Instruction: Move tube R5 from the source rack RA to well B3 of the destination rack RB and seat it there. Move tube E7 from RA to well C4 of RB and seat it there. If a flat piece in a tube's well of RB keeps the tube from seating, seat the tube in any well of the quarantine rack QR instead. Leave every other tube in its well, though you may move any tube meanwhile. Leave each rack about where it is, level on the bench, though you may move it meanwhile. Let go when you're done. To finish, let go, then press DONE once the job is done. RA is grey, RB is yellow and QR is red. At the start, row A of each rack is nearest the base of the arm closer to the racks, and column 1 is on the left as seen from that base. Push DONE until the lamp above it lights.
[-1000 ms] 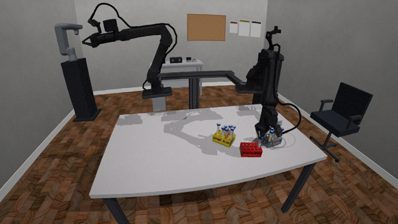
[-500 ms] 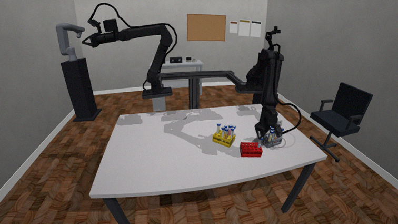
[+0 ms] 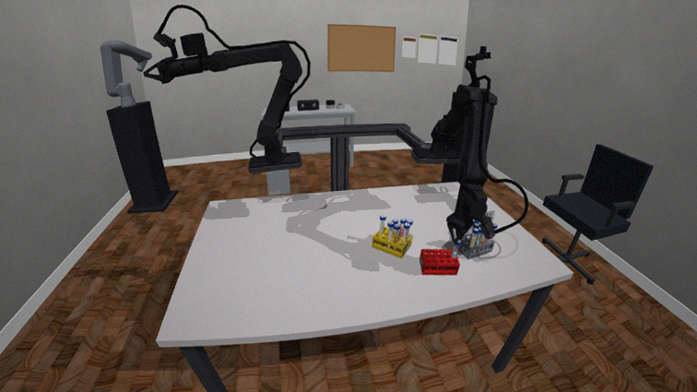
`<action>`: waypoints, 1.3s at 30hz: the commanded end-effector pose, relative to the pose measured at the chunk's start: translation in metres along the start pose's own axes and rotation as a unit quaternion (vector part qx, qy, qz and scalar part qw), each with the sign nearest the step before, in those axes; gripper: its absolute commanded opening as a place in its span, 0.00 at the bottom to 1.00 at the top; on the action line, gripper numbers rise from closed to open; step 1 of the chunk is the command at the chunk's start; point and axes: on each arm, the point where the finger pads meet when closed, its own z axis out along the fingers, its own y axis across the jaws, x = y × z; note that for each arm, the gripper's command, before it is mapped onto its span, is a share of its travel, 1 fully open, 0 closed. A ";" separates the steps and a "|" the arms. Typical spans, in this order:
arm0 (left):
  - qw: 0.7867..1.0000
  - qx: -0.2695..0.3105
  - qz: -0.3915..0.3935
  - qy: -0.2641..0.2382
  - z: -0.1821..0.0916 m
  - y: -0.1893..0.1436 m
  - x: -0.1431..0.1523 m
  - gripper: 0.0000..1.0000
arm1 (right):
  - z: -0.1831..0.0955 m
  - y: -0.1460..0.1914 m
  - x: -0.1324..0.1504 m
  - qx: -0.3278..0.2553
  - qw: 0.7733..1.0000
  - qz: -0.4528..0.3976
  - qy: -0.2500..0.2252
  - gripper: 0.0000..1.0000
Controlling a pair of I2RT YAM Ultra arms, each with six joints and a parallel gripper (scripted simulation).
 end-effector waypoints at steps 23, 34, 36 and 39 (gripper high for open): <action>1.000 -0.002 0.002 -0.004 -0.063 0.004 0.010 0.30 | -0.012 -0.008 -0.025 0.011 1.000 0.004 -0.025 0.00; 0.997 0.005 0.075 -0.015 -0.073 0.006 0.027 0.30 | -0.012 -0.008 -0.025 0.011 1.000 0.004 -0.025 0.00; 0.996 0.005 0.092 -0.015 -0.073 0.008 0.033 0.30 | -0.012 -0.008 -0.025 0.011 1.000 0.004 -0.025 0.00; 0.990 0.004 0.142 -0.015 -0.071 0.013 0.051 0.30 | -0.012 -0.008 -0.025 0.011 1.000 0.004 -0.025 0.00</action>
